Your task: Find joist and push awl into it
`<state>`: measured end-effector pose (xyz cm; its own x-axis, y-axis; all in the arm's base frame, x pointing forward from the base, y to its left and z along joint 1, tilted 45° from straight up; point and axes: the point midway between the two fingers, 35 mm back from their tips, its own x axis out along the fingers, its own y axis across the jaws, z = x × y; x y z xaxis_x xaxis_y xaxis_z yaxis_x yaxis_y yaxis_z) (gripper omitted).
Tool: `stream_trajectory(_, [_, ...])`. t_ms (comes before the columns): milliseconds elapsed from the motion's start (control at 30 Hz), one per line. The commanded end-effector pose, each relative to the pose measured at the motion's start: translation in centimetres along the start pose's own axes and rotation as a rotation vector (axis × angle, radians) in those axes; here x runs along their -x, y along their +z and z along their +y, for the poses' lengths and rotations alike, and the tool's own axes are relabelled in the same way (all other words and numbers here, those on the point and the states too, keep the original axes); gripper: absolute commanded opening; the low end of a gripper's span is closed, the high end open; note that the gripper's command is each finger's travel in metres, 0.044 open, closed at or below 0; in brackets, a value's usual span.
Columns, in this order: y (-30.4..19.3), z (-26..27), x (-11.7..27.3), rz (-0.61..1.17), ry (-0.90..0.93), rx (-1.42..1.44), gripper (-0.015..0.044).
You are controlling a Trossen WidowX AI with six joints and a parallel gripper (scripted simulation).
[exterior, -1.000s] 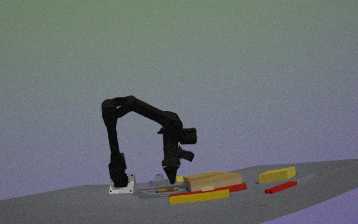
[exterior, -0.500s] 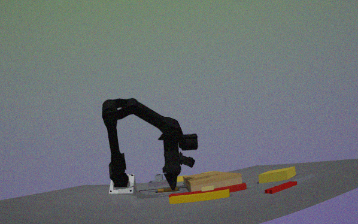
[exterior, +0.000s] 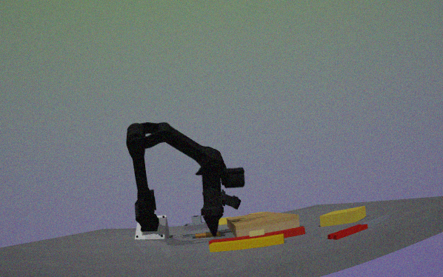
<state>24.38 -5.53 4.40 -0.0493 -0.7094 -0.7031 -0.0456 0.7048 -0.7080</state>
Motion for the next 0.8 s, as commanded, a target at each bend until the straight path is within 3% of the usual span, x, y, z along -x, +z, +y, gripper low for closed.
stream_trajectory(0, [0.0,0.0,-0.1,0.000,-0.004,0.004,0.0099])
stream_trajectory(300, [0.0,0.0,0.2,0.000,-0.003,0.004,0.0000])
stream_trajectory(767, [-0.5,0.1,7.8,0.001,0.001,0.006,0.0000])
